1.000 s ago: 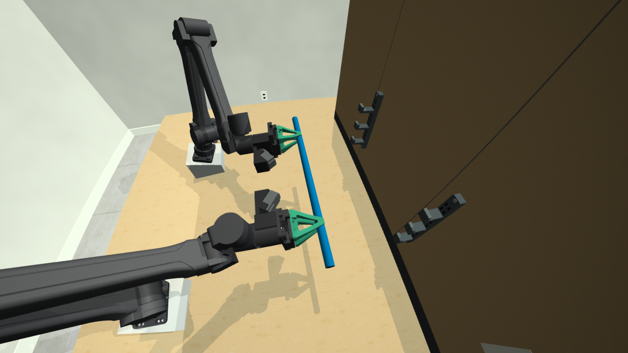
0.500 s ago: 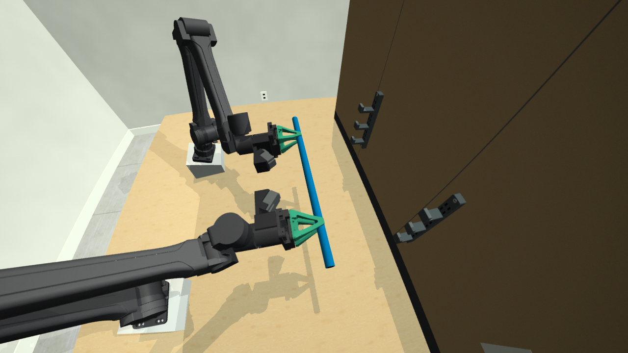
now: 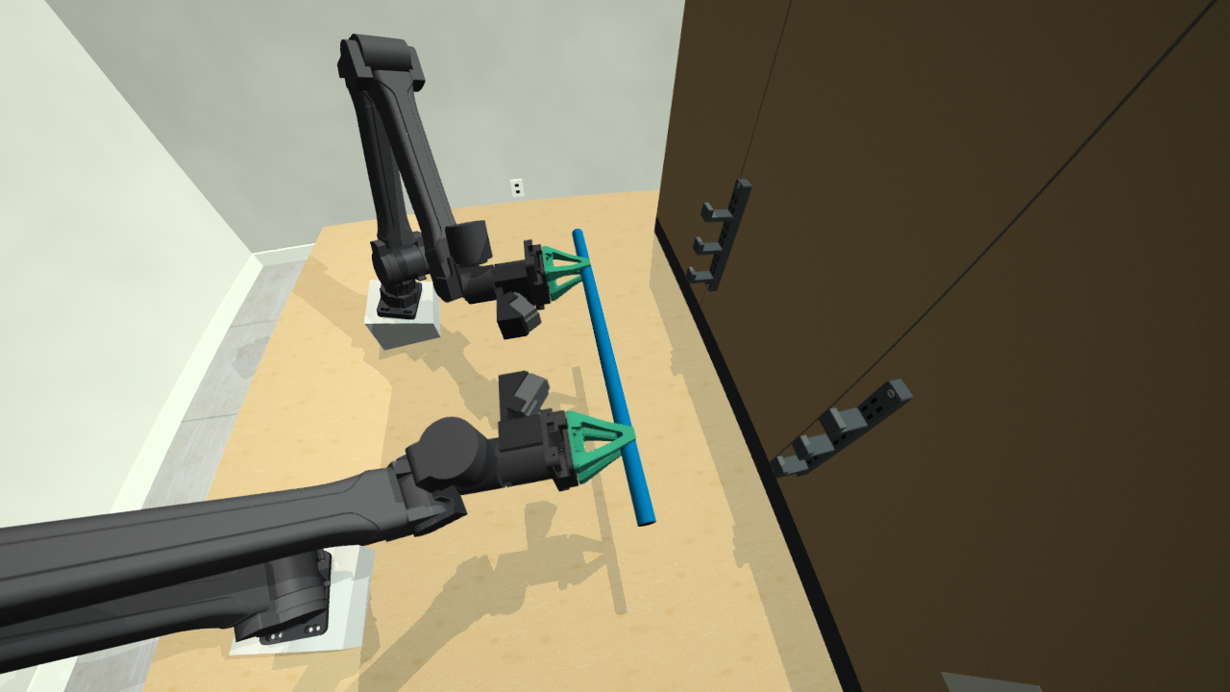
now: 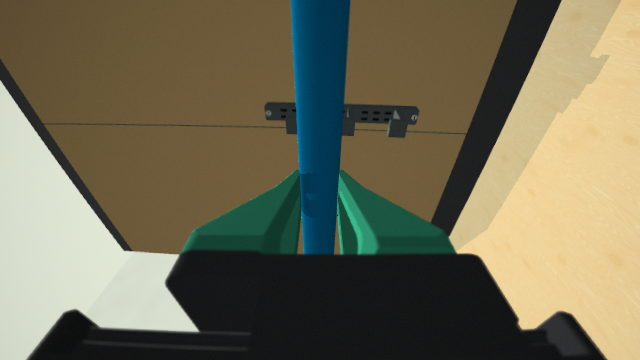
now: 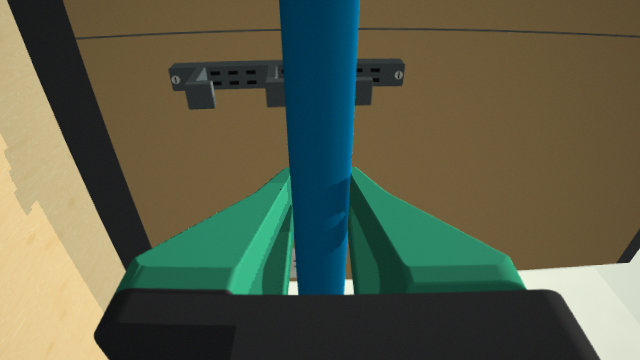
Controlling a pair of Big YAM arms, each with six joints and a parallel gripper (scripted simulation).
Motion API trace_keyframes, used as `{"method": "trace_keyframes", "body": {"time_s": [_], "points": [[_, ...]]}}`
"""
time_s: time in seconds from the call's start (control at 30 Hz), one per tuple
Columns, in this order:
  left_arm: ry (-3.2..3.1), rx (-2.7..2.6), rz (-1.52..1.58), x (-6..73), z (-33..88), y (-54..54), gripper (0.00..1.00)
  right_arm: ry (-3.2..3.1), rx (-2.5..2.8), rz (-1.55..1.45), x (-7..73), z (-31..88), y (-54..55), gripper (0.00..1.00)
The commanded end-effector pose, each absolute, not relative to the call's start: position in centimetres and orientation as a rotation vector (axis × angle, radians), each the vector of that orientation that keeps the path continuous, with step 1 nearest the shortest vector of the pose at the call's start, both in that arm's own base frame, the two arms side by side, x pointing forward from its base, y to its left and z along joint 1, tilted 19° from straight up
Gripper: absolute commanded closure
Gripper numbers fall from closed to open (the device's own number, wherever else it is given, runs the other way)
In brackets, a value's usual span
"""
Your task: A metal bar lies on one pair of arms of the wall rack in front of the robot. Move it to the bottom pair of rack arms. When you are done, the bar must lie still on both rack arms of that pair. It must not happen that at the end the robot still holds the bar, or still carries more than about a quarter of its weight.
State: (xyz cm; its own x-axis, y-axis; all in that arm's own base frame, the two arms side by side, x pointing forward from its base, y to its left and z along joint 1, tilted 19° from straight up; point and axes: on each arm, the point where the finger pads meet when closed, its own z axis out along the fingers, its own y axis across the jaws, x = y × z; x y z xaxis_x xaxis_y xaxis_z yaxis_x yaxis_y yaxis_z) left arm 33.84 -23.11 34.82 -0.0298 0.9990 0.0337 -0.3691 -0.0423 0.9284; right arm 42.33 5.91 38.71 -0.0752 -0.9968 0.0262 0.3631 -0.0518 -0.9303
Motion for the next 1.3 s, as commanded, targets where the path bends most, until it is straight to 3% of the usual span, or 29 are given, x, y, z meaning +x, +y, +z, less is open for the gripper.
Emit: {"method": "trace_keyframes", "body": {"time_s": [0.0,1.27], "points": [[0.929,0.884,1.39,33.7,36.8,-23.2,1.0,0.954,-0.863,-1.447,42.1,40.0,4.9,1.0],[0.929,0.884,1.39,34.3,36.5,-23.1,1.0,0.954,-0.863,-1.447,42.5,38.9,4.9,1.0]]}}
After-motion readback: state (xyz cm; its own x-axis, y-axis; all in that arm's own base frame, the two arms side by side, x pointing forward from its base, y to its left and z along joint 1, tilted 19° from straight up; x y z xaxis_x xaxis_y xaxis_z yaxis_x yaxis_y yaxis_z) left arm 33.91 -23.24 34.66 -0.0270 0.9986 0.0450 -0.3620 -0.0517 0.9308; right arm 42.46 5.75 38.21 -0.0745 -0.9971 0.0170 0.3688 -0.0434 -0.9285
